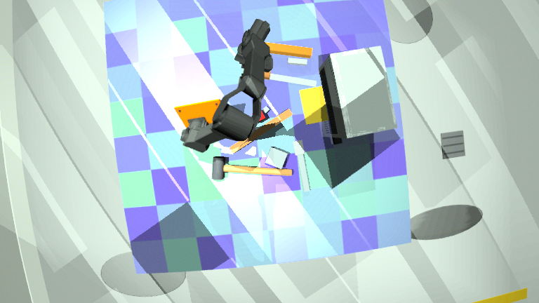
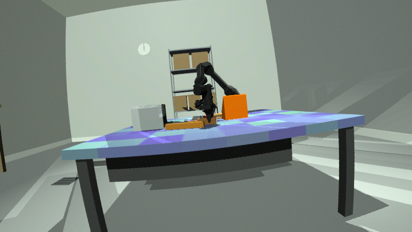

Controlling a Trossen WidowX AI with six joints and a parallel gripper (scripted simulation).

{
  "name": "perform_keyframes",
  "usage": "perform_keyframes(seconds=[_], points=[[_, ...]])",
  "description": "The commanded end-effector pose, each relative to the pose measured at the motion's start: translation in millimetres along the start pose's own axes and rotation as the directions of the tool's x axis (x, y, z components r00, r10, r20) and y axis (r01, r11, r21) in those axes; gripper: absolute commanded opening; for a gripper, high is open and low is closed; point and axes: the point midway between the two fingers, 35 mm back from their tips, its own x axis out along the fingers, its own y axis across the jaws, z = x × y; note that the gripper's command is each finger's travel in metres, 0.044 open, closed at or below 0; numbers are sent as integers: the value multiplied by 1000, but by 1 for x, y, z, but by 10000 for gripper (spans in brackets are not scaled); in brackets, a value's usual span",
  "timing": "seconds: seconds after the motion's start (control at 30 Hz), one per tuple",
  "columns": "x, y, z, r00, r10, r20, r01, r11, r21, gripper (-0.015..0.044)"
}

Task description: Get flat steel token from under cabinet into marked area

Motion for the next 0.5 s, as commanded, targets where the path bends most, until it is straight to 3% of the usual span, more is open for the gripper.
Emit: perform_keyframes(seconds=[0.0,0.43,0.47], points=[[8,0,0,1000,2,14,-2,1000,-1,270],[12,-1,-2,1000,2,15,-2,1000,-3,270],[10,1,-2,1000,4,9,-4,1000,4,244]])
